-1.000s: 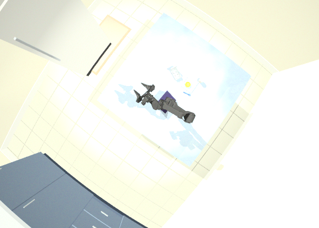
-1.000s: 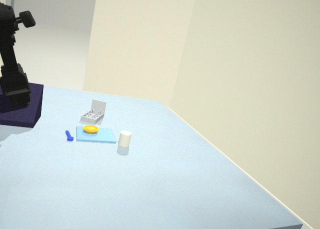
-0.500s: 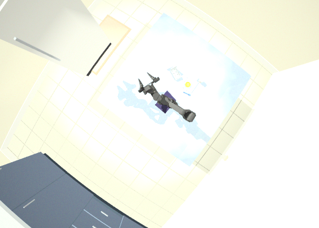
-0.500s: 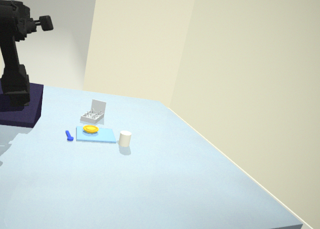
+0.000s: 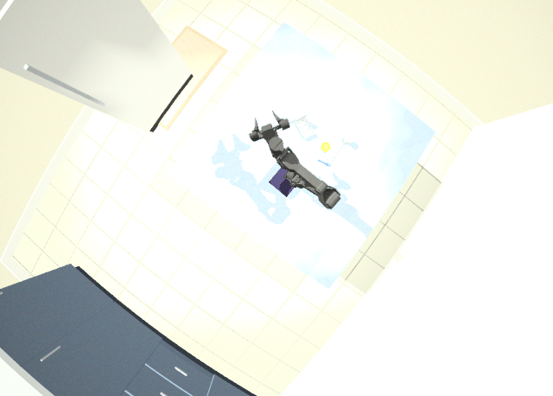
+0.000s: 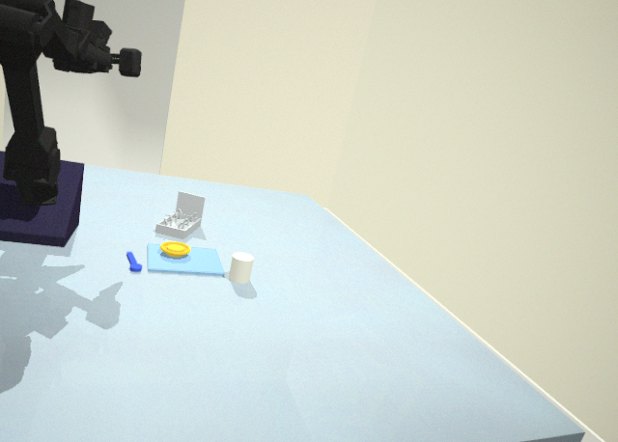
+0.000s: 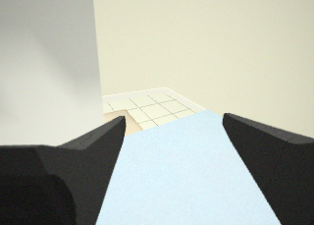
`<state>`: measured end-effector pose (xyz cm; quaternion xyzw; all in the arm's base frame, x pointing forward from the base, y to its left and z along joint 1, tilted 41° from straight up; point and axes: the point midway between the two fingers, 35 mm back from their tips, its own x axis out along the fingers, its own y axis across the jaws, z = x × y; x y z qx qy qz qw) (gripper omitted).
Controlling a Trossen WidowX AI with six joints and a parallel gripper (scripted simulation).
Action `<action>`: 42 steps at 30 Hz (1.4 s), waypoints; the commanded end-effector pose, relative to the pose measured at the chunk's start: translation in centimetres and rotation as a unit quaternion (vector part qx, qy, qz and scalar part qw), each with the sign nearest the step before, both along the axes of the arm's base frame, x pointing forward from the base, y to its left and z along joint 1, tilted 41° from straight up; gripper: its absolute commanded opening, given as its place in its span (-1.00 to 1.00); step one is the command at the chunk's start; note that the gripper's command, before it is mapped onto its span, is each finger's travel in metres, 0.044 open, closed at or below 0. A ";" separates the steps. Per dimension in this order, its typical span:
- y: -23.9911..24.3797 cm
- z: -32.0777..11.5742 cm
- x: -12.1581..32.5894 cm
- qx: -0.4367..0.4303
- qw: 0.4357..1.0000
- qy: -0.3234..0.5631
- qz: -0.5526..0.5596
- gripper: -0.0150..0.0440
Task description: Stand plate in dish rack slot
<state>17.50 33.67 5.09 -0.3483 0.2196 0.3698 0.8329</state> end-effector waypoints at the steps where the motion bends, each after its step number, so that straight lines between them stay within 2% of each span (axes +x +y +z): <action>1: -1.3 -0.2 2.5 -0.019 0.998 0.017 -0.053 0.86; 11: -6.9 -0.6 8.1 -0.079 0.974 0.069 -0.199 0.86; 21: -13.8 0.1 12.0 -0.124 0.923 0.122 -0.344 0.86; 32: -21.6 1.9 14.0 -0.163 0.844 0.171 -0.481 0.86; 42: -28.8 4.6 13.8 -0.209 0.750 0.215 -0.589 0.86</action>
